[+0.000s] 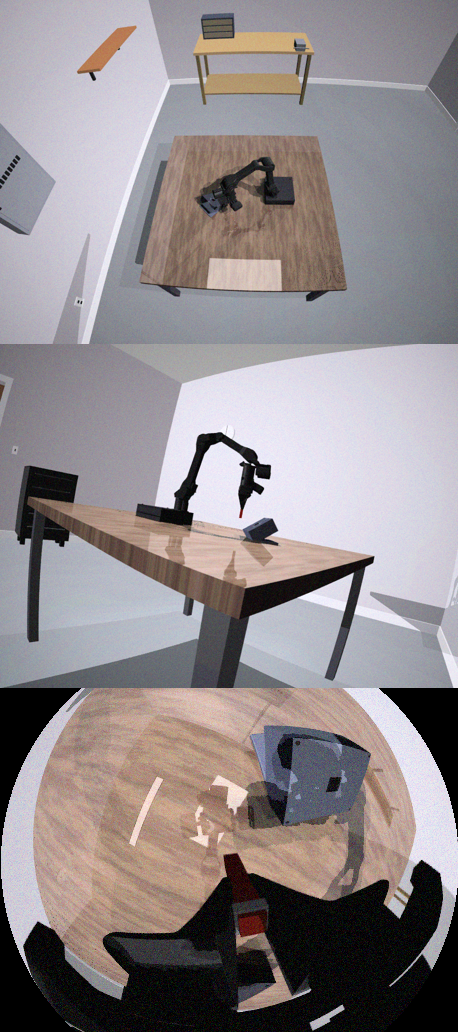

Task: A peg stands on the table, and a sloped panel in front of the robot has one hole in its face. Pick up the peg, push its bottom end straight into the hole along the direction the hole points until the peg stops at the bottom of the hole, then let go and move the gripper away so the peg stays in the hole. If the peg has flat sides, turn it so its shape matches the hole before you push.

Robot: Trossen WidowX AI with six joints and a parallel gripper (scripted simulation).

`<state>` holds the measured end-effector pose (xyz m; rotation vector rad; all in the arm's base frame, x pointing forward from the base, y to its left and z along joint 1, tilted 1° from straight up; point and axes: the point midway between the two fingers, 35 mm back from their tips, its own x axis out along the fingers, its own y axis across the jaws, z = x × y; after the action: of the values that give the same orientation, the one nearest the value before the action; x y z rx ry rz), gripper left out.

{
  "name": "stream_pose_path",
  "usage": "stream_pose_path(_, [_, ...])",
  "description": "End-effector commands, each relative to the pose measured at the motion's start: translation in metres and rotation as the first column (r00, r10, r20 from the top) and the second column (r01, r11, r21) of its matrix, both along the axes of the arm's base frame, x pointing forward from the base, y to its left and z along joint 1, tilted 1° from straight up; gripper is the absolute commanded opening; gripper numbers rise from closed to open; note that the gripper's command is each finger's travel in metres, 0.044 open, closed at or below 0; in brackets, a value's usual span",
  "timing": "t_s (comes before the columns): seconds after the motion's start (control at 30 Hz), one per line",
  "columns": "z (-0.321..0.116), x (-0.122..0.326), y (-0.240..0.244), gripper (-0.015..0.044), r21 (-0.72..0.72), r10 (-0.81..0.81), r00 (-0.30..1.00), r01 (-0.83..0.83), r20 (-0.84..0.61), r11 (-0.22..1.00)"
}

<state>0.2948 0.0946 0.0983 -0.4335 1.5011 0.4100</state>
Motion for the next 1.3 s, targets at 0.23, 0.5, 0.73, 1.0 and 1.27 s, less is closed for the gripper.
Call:
stream_pose_path(0.23, [0.004,0.004,-0.006,0.0000,0.042,0.003,1.000,-0.004,0.013,0.999])
stream_pose_path(0.5, [0.005,0.008,-0.013,0.0000,0.077,0.008,1.000,-0.010,0.028,0.997])
stream_pose_path(0.73, [0.006,0.012,-0.019,0.0000,0.106,0.012,0.999,-0.017,0.044,0.994])
stream_pose_path(1.0, [0.007,0.016,-0.026,0.0000,0.139,0.016,0.998,-0.025,0.065,0.990])
stream_pose_path(1.27, [0.008,0.020,-0.033,0.0000,0.169,0.021,0.996,-0.035,0.089,0.985])
